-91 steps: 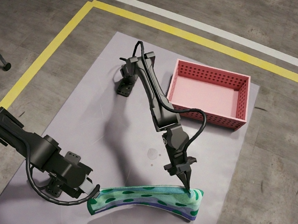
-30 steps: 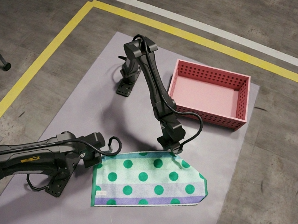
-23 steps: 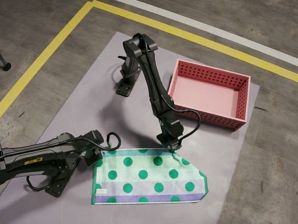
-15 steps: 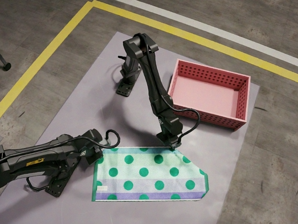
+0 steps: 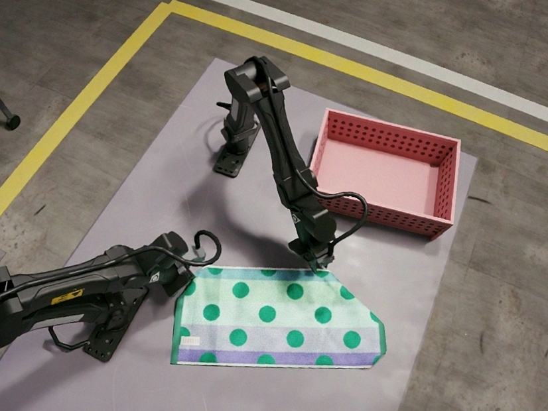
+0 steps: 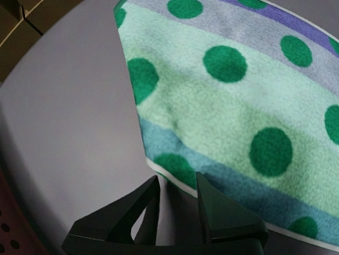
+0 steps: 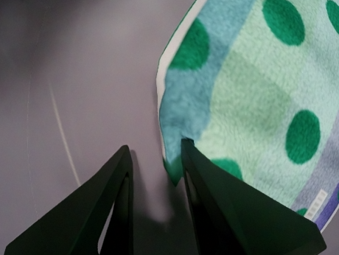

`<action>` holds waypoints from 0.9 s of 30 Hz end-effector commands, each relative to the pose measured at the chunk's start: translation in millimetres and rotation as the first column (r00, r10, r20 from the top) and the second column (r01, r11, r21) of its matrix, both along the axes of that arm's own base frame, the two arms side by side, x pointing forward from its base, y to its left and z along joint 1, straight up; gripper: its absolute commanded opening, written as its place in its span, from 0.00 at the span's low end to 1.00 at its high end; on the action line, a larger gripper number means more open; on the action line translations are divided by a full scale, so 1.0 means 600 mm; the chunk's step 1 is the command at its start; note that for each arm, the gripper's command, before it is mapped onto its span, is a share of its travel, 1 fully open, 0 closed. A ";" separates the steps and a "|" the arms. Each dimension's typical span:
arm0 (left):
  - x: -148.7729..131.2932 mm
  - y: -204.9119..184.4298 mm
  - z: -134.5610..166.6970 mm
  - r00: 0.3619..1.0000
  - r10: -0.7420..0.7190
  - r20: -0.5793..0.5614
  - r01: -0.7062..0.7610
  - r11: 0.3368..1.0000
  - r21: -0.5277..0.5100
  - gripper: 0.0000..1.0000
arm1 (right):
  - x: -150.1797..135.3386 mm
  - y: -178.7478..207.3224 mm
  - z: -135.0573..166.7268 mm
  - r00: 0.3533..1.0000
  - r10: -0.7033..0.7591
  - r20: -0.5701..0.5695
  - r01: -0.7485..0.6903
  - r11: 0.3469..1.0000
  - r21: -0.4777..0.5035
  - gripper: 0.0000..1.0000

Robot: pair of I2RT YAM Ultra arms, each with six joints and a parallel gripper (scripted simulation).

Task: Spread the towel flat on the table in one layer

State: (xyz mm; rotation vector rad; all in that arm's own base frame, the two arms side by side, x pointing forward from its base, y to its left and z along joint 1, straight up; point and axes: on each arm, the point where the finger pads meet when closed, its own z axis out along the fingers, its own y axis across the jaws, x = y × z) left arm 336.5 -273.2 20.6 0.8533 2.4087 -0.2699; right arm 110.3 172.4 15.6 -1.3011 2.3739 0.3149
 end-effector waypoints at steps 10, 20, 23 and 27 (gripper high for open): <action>0.017 -0.001 0.081 0.999 0.013 0.036 -0.012 1.000 -0.023 0.64 | 0.012 0.021 0.079 0.999 -0.002 0.038 -0.001 0.998 0.063 0.64; 0.014 0.002 0.118 1.000 0.012 0.008 -0.012 1.000 0.000 0.64 | 0.011 0.019 0.141 0.999 -0.002 0.038 -0.001 0.998 0.063 0.64; 0.008 -0.018 0.123 1.000 -0.013 0.008 0.013 1.000 0.000 0.64 | 0.019 0.007 0.146 0.999 -0.037 0.030 0.035 0.998 0.046 0.64; 0.029 -0.070 0.151 0.999 -0.048 0.008 0.048 0.999 -0.002 0.64 | 0.041 -0.043 0.162 0.987 -0.156 -0.041 0.154 0.987 -0.054 0.64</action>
